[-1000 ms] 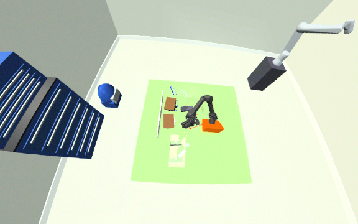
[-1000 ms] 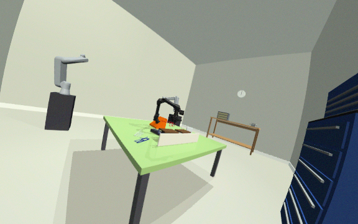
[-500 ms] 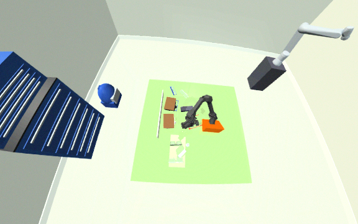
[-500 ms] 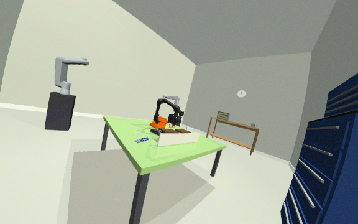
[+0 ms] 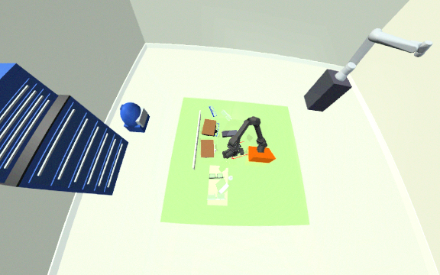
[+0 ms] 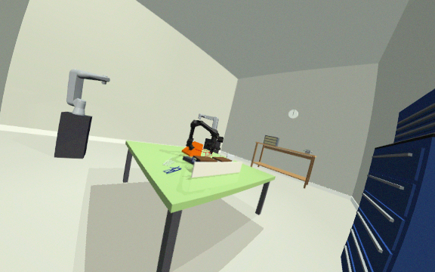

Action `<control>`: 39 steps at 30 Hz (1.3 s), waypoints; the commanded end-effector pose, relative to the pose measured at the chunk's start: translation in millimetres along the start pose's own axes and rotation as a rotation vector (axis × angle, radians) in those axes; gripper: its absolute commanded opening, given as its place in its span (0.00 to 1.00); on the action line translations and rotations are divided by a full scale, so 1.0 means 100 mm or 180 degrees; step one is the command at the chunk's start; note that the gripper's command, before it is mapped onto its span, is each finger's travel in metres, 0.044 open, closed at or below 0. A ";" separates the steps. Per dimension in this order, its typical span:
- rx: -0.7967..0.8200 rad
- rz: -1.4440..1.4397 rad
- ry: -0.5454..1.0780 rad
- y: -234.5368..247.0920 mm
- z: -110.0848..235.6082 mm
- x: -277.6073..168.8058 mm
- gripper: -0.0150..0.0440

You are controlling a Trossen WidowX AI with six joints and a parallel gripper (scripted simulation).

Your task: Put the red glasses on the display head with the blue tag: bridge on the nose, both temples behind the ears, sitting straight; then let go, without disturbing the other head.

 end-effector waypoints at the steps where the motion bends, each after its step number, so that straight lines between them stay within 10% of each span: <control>1: -0.0026 0.0025 -0.0019 -0.02 -0.07 0.01 0.25; 39: -0.0027 0.0023 -0.0027 -0.03 -0.45 0.02 0.25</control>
Point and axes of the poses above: the point midway between the two fingers, 35 mm back from their tips, its own z axis back along the fingers, its own y axis across the jaws, x = y × z, the point moved 4 cm from there along z, back along the fingers, and after that the axes turned 4 degrees about z, right-handed, at the moved point
